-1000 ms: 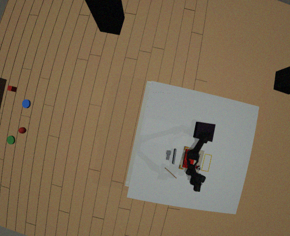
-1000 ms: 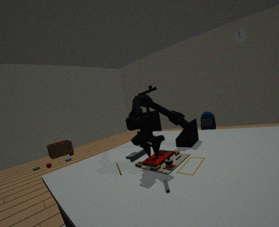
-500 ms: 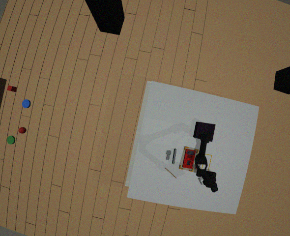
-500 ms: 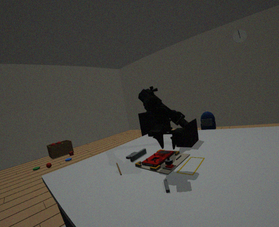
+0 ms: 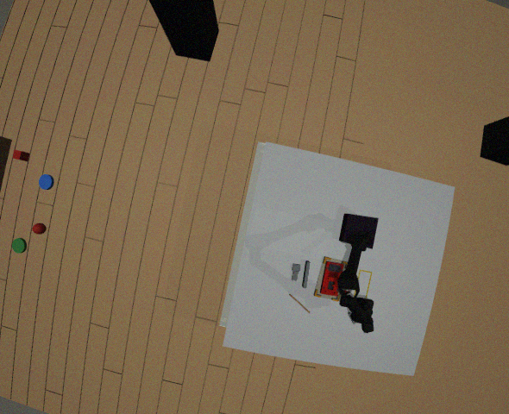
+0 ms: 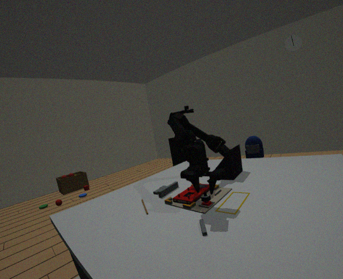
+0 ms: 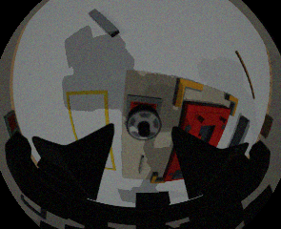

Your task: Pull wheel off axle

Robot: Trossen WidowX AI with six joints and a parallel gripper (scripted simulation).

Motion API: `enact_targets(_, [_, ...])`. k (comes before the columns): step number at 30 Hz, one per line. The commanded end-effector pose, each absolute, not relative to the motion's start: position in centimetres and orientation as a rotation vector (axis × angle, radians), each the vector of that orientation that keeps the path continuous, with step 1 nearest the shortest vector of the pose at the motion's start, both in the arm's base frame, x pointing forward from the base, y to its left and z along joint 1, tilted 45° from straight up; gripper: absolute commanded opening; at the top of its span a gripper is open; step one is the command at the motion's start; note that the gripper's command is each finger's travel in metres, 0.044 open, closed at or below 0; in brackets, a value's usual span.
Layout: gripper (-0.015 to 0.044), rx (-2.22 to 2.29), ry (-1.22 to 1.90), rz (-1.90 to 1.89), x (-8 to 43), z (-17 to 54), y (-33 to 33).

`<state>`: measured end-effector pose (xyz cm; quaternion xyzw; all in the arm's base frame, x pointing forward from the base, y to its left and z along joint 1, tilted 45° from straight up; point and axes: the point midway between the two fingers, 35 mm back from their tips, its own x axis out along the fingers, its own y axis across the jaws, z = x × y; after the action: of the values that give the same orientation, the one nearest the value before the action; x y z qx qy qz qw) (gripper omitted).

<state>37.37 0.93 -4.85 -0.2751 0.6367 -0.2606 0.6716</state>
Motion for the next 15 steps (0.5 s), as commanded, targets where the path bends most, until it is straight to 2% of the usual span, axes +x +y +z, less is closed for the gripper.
enact_targets(1, [0.03, -0.629, 1.434, -0.586, 37.22, -6.02, -0.28])
enact_targets(4, [0.03, -0.63, 1.434, -0.587, 37.14, -6.46, -0.8])
enact_targets(7, [0.0221, -0.622, 1.443, -0.593, 37.08, -6.19, -0.62])
enact_targets(15, [0.0168, -0.622, 1.443, -0.593, 37.08, -6.19, -0.62])
